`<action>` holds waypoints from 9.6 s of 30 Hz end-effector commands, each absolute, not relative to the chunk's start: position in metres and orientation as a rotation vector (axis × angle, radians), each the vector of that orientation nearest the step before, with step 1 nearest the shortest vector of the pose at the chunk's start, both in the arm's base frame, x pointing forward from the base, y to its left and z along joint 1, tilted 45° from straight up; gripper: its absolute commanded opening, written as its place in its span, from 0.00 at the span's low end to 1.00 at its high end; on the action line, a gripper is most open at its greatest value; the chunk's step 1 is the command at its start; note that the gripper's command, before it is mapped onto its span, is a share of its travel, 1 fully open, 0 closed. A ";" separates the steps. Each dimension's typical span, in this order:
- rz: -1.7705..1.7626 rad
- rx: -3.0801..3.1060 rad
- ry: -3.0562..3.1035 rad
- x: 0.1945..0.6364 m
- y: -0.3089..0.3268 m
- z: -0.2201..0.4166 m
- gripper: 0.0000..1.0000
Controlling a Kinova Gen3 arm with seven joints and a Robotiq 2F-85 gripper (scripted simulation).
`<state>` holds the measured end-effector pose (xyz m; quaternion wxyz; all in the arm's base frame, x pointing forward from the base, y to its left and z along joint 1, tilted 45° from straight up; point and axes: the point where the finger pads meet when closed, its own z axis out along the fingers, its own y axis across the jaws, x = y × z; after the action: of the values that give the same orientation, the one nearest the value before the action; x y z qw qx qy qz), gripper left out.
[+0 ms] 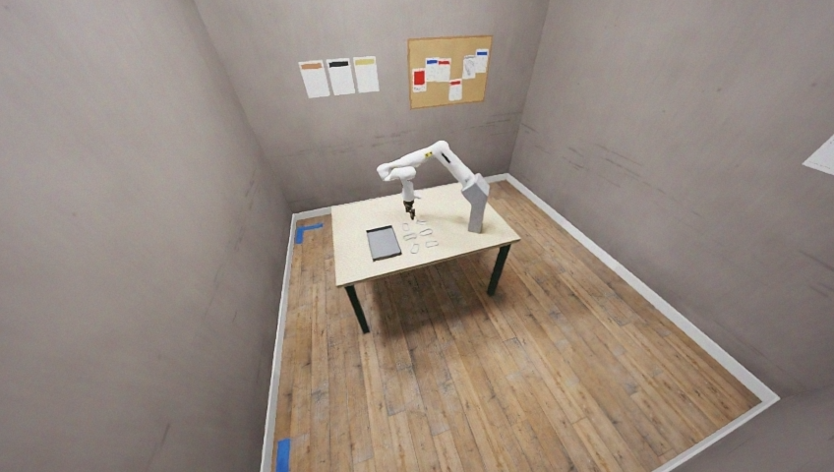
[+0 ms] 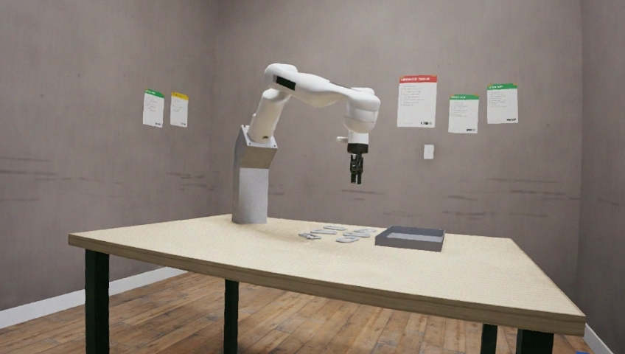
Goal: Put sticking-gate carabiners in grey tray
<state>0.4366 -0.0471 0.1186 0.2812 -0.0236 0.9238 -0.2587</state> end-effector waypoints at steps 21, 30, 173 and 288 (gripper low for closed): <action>-0.694 -0.058 2.478 0.384 0.002 0.186 1.00; -0.694 -0.058 2.478 0.384 0.002 0.186 1.00; -1.064 -1.322 2.311 0.554 -0.005 -0.038 1.00; -1.056 -1.333 2.309 0.566 -0.015 -0.059 0.71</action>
<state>0.5648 -0.0146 -0.0598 0.1354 -0.4613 0.7978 -0.3639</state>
